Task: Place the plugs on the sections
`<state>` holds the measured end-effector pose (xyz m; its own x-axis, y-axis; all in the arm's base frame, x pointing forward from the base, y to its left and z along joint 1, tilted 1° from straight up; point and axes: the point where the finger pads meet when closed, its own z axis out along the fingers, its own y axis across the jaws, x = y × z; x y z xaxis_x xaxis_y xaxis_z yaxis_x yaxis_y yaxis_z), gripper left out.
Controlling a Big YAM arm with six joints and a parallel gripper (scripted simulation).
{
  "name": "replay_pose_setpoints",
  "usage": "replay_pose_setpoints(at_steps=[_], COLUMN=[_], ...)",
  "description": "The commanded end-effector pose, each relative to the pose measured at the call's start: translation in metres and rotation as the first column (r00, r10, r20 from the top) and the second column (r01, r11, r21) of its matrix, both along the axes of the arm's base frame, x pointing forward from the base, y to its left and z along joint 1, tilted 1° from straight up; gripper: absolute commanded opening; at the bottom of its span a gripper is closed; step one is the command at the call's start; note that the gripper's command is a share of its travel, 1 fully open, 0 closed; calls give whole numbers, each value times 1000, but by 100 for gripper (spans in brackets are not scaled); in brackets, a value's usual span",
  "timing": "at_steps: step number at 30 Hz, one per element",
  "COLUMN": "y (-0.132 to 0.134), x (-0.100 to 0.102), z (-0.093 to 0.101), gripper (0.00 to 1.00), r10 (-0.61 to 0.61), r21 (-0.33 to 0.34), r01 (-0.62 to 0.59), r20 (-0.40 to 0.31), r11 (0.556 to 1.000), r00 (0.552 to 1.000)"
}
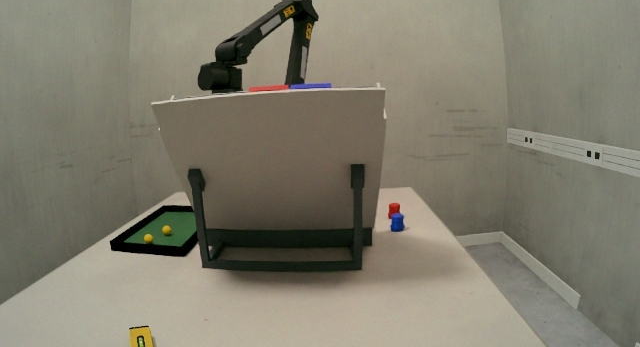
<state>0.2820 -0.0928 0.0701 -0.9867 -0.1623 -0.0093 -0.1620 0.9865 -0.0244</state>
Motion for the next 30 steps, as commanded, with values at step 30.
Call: replay_pose_setpoints(at_steps=[30], y=[-138], x=[103], z=[-41], gripper=[80], r10=[-8], r21=[-5], r01=[8], r20=[13], r11=[1000], r00=[1000])
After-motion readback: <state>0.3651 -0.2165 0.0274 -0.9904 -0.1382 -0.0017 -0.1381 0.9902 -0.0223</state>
